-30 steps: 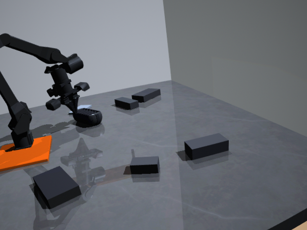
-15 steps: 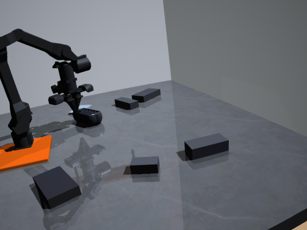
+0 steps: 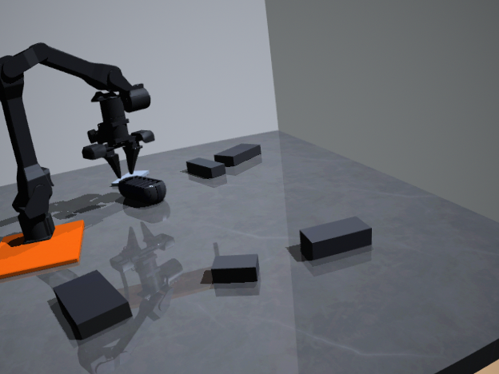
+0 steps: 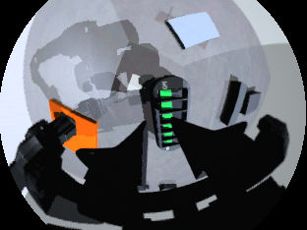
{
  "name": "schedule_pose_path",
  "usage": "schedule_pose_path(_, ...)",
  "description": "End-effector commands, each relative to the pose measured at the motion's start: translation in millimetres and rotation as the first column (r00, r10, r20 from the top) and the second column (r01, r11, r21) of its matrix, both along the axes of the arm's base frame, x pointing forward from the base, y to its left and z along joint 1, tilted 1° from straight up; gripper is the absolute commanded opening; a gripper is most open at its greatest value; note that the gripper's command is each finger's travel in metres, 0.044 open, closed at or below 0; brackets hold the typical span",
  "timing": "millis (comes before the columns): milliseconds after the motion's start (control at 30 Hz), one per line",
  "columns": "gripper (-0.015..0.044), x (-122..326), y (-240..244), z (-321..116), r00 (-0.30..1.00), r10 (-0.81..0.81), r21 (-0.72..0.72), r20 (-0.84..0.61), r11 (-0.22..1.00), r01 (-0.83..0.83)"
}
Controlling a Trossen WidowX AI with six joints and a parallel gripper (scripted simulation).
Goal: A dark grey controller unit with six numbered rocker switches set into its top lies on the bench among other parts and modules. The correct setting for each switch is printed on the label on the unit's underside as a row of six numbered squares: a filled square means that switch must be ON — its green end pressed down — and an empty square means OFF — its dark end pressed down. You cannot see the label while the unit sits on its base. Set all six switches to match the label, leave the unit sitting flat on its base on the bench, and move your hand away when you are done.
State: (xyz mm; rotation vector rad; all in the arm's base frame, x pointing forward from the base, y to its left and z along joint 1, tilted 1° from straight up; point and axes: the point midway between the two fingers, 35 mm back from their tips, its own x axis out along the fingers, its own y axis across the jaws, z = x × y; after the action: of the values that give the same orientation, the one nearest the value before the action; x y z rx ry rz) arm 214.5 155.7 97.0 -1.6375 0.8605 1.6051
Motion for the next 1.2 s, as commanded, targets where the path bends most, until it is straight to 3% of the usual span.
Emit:
schedule_pose_path(0, 0.0263, 3.0, 24.4, 12.9, 1.0, -0.001, 0.005, 0.009, 1.0, 0.001)
schedule_pose_path(233, 0.044, 2.1, 45.2, 23.2, 1.0, 0.013, 0.006, 0.004, 1.0, -0.013)
schedule_pose_path(1167, 0.044, 4.4, 46.5, -19.9, 1.0, 0.013, 0.006, 0.004, 1.0, -0.013)
